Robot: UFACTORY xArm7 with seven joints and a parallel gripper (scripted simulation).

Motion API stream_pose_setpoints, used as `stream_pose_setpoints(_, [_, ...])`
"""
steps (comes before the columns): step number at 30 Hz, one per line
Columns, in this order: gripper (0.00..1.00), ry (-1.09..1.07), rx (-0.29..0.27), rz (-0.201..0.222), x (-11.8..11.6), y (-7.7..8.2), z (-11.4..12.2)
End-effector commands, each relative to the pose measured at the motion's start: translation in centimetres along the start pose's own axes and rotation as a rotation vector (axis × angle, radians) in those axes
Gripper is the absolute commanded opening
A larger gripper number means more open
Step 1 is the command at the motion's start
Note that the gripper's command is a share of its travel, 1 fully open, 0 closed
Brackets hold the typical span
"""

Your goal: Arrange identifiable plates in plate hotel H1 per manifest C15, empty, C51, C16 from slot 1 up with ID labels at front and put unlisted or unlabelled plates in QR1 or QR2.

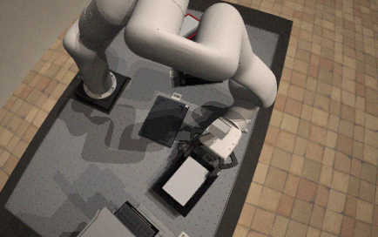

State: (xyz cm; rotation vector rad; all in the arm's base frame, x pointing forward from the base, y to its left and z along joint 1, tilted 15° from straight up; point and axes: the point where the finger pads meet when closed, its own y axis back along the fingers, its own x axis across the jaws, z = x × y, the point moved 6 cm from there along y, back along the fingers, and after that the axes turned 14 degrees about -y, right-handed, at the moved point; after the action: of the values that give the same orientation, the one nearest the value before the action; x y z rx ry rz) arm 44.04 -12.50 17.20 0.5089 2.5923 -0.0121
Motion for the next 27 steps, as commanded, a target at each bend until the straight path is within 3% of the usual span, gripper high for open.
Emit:
stream_pose_setpoints(1, [0.00, -0.003, -0.001, 0.000, -0.08, 0.04, 0.02])
stream_pose_setpoints(20, [0.00, -0.003, -0.001, 0.000, -0.07, 0.04, 0.08])
stream_pose_setpoints(21, [1.00, -0.003, -0.001, 0.000, -0.07, 0.04, 0.08])
stream_pose_setpoints(27, [1.00, -0.003, -0.001, 0.000, -0.07, 0.04, 0.09])
